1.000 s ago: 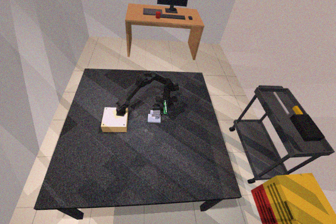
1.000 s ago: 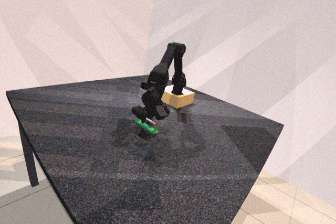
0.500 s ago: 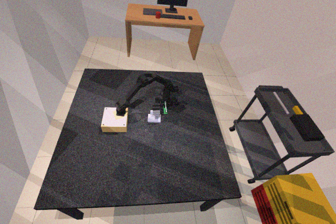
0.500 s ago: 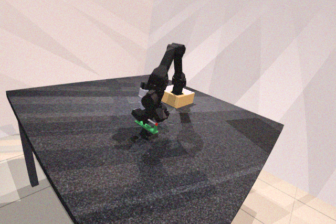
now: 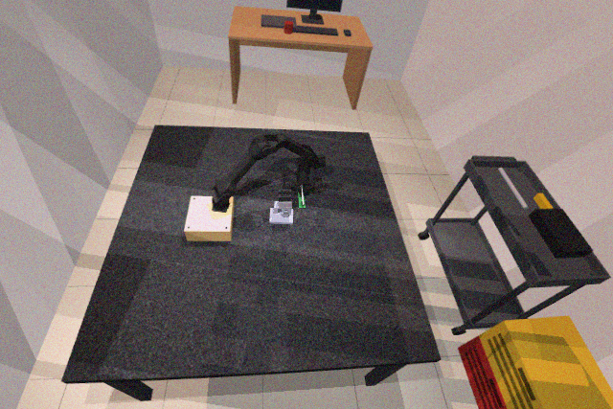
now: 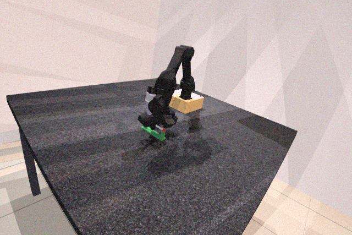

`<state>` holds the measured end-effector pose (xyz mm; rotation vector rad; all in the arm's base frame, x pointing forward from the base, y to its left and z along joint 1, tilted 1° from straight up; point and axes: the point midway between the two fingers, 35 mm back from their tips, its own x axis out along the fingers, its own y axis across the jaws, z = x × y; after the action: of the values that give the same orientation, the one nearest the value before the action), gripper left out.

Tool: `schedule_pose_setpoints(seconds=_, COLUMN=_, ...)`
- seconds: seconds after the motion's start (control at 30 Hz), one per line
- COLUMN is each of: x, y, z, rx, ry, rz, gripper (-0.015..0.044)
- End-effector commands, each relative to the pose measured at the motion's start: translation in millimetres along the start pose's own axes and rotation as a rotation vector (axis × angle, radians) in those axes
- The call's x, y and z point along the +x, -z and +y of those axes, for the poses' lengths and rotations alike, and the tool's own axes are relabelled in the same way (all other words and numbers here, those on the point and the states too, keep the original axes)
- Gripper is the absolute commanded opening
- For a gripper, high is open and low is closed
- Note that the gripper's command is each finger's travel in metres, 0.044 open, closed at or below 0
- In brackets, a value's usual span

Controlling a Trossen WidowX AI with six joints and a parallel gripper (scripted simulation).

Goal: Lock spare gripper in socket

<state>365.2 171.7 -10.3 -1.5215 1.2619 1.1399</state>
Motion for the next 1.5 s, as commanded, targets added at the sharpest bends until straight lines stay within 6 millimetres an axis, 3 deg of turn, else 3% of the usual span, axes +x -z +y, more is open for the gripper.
schedule_pose_setpoints(seconds=0.0, x=-14.2, y=3.5, z=-1.9, rx=0.0, ry=0.006, rz=0.001, gripper=0.0)
schedule_pose_setpoints(seconds=0.43, x=-64.5, y=17.4, z=-0.6, rx=0.0, ry=0.006, rz=0.001, gripper=0.0)
schedule_pose_setpoints(seconds=0.97, x=-58.5, y=16.6, z=3.6, rx=0.023, ry=-0.011, rz=0.002, gripper=0.0)
schedule_pose_setpoints(seconds=1.47, x=-71.6, y=20.2, z=45.0, rx=0.047, ry=-0.02, rz=-0.004, gripper=0.0)
